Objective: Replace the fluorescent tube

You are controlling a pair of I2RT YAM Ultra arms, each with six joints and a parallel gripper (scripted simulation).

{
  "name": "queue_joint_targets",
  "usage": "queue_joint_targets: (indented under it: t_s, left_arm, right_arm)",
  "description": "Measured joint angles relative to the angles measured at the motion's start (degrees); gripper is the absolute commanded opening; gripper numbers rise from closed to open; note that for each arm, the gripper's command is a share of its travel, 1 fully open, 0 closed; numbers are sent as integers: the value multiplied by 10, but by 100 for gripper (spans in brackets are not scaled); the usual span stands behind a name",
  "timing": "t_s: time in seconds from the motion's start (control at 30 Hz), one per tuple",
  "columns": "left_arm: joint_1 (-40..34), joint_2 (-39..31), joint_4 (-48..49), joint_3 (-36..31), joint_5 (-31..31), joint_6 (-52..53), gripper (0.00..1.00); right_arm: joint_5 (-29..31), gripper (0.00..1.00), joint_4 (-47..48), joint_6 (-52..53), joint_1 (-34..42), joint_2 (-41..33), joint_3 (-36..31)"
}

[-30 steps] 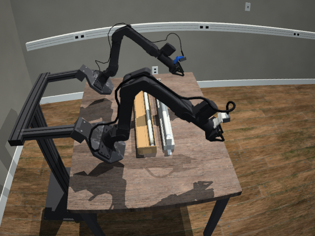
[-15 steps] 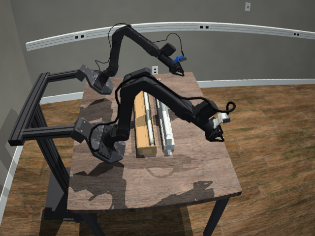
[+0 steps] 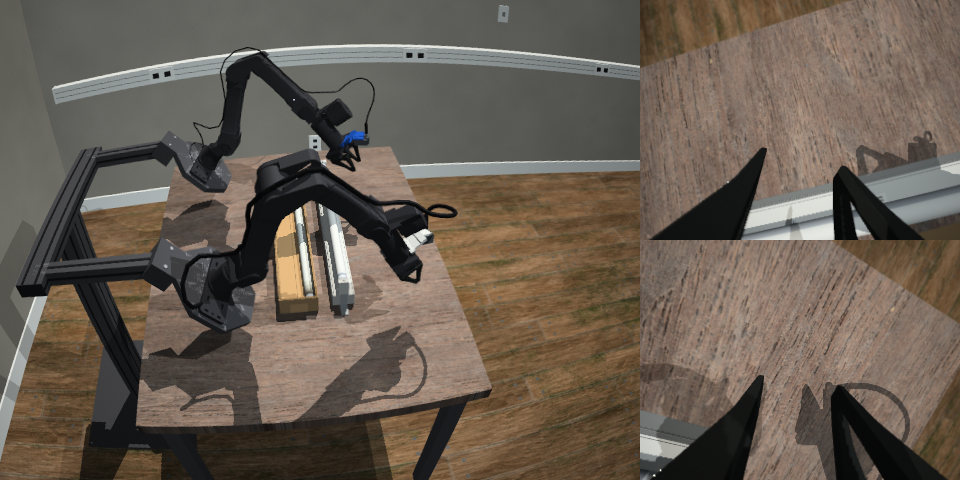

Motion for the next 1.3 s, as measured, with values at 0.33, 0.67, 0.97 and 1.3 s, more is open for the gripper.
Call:
queue_joint_targets:
  t_s: [0.33, 0.67, 0.97, 1.3]
  left_arm:
    - [-44, -12, -42, -45, -59, 212, 49]
    - [-87, -23, -79, -80, -116, 383, 49]
    - [-110, -28, -104, -108, -145, 495, 49]
    - [-114, -31, -107, -112, -146, 506, 49]
  right_arm:
    - [128, 49, -73, -135, 162, 39, -37]
    - [243, 49, -145, -245, 298, 85, -52]
    - [314, 49, -199, -314, 399, 112, -75]
    - [321, 49, -211, -311, 415, 115, -78]
